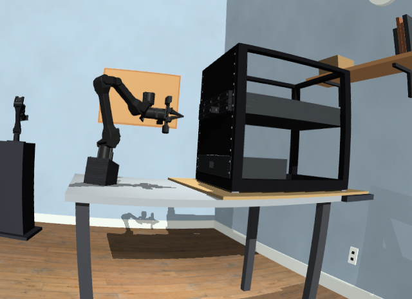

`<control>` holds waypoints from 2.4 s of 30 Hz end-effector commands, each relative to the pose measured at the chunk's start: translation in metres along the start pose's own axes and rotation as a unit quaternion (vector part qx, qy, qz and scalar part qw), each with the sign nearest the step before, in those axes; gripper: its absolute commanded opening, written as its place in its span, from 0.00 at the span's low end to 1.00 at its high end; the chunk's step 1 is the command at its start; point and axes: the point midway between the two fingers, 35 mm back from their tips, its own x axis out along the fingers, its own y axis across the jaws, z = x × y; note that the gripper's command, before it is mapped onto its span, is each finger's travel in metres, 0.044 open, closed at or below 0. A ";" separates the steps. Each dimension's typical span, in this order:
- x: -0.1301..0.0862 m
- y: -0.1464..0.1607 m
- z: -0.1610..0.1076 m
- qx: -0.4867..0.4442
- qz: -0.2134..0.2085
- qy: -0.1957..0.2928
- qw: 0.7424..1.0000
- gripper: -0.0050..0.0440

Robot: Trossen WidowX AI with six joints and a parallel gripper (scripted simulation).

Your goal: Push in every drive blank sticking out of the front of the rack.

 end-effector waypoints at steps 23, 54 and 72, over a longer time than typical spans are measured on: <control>0.047 -0.014 0.003 0.010 -0.012 -0.003 1.000 0.00; 0.052 -0.022 0.006 0.010 -0.012 -0.003 1.000 0.00; 0.062 -0.022 0.006 0.010 -0.012 -0.003 1.000 0.00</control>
